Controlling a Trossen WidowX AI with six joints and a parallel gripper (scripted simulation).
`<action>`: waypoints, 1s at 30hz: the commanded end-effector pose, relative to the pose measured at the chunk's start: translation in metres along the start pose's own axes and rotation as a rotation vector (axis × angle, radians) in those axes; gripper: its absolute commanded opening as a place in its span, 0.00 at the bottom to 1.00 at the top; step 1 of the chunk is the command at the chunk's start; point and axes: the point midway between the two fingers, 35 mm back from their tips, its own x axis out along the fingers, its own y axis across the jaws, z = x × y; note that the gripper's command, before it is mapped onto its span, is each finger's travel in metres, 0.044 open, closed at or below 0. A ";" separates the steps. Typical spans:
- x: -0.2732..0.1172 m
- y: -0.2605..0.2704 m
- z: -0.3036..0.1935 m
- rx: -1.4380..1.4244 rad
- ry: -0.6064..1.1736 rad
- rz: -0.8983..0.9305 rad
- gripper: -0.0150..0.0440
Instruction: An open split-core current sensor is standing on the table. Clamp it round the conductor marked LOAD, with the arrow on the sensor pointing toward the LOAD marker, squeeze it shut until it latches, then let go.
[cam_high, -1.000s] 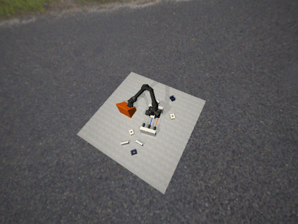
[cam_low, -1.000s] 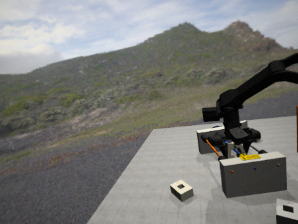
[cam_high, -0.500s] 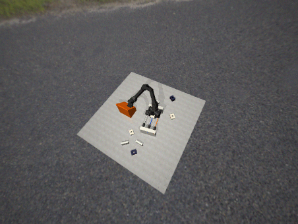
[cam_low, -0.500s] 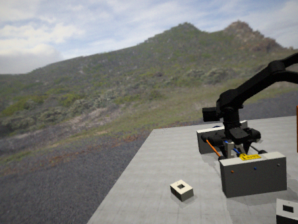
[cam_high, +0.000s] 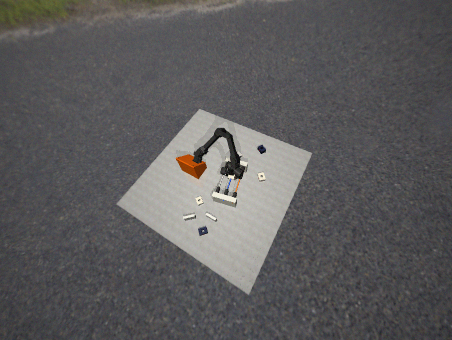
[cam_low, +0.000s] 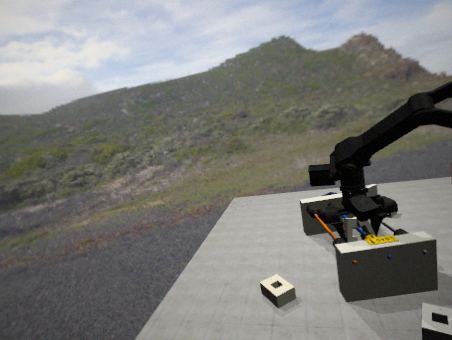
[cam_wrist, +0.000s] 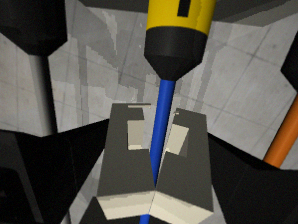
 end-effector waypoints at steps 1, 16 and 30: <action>0.000 0.000 0.000 -0.001 0.000 -0.001 0.25; 0.000 0.000 0.000 -0.001 0.000 -0.001 0.25; 0.000 0.000 0.000 0.000 0.000 0.000 0.83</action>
